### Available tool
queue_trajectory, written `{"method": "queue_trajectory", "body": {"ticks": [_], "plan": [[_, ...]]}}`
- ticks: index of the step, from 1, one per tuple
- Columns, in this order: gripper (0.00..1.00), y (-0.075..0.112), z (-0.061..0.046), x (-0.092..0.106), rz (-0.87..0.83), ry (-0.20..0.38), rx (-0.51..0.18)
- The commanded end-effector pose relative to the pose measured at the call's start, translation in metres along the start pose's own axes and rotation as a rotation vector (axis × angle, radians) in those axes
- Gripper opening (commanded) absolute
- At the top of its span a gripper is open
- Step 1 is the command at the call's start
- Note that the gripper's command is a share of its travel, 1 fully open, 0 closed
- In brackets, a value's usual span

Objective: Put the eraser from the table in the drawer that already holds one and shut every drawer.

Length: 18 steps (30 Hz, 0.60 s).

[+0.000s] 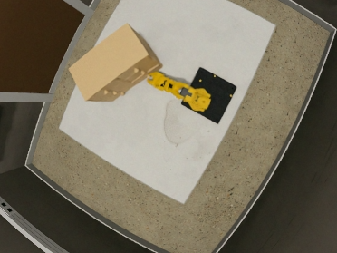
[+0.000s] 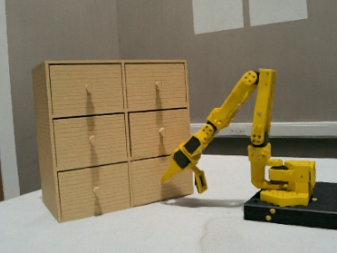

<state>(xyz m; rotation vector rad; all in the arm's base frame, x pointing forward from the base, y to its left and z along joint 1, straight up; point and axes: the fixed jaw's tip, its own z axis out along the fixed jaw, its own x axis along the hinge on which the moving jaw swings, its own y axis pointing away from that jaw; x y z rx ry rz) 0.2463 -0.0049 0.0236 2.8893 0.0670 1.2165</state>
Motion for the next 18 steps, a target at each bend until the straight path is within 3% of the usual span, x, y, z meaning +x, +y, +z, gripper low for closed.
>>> {"method": "queue_trajectory", "body": {"ticks": [1, 18], "plan": [[0.00, 0.0067, 0.0036, 0.0026, 0.040, 0.004, -0.021], [0.00, 0.0011, 0.0004, -0.0003, 0.005, -0.001, -0.005]]}}
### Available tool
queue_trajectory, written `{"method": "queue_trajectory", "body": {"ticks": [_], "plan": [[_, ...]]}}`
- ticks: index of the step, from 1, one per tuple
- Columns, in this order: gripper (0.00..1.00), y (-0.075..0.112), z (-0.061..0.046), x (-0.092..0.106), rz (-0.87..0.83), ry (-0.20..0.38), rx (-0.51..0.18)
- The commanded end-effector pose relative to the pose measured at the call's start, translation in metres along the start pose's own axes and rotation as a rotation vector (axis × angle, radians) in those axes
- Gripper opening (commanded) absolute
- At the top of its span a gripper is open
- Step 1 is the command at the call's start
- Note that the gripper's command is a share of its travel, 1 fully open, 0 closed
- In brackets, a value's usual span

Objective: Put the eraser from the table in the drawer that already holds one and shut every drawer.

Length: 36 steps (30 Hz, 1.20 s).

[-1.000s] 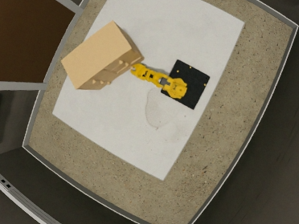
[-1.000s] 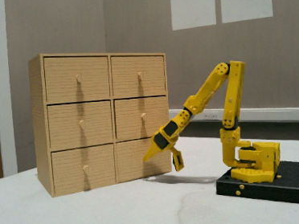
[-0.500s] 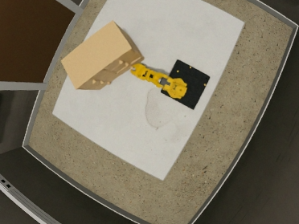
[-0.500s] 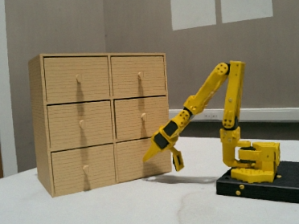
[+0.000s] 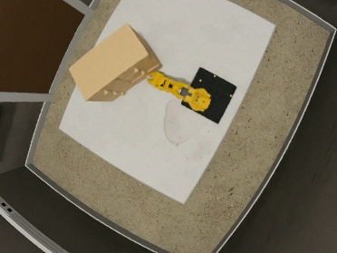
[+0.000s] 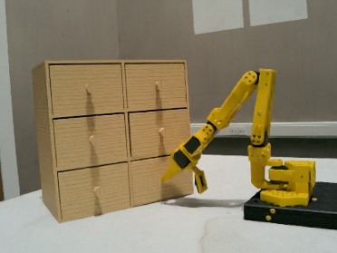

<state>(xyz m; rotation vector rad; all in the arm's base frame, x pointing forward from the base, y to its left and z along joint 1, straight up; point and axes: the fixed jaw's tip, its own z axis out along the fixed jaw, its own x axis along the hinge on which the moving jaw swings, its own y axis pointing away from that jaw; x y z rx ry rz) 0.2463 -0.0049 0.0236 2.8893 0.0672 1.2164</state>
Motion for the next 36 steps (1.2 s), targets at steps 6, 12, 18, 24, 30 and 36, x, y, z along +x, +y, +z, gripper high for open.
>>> {"method": "queue_trajectory", "body": {"ticks": [6, 12, 18, 24, 30, 36], "plan": [[0.02, 0.0011, 0.0004, -0.0003, 0.005, -0.001, -0.005], [0.07, 0.0011, 0.0004, -0.0003, 0.005, -0.001, -0.005], [0.12, 0.0011, 0.0004, -0.0003, 0.005, -0.001, -0.005], [0.14, 0.0011, 0.0004, -0.0003, 0.005, -0.001, -0.005], [0.18, 0.0011, 0.0004, -0.0003, 0.005, -0.001, -0.005], [0.21, 0.0011, 0.0004, -0.0003, 0.005, -0.001, -0.005]]}}
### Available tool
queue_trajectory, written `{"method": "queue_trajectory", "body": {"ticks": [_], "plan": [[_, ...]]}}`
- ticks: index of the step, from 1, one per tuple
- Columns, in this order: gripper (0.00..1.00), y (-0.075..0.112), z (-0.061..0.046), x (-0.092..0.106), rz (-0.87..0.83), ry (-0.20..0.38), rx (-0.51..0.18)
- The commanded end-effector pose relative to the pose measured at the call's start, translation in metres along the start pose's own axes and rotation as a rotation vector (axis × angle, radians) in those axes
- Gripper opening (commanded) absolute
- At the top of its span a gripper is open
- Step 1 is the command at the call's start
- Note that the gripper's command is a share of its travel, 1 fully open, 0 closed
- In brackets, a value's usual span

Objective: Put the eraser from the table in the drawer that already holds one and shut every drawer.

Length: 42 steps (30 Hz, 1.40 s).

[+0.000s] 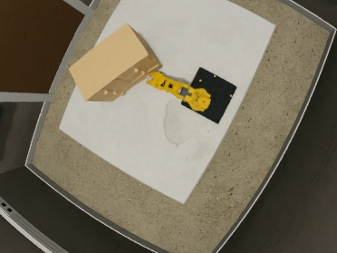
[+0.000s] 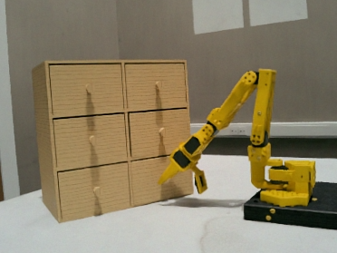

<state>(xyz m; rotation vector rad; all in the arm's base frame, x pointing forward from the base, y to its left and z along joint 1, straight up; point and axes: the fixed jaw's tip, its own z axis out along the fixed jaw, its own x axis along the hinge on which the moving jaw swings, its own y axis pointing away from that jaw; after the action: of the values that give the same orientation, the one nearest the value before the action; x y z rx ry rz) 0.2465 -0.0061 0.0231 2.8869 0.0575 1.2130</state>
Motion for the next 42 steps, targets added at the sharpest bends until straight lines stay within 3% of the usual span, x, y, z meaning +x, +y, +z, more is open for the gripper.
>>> {"method": "queue_trajectory", "body": {"ticks": [1, 16, 25, 35, 42], "plan": [[0.21, 0.000, 0.000, 0.000, 0.001, 0.000, 0.001], [0.21, 0.000, -0.032, 0.003, 0.037, 0.003, 0.001], [0.21, 0.000, -0.045, 0.000, 0.053, 0.005, 0.001], [0.21, 0.000, -0.045, 0.000, 0.053, 0.005, 0.001], [0.21, -0.014, -0.063, 0.004, -0.016, 0.058, 0.052]]}}
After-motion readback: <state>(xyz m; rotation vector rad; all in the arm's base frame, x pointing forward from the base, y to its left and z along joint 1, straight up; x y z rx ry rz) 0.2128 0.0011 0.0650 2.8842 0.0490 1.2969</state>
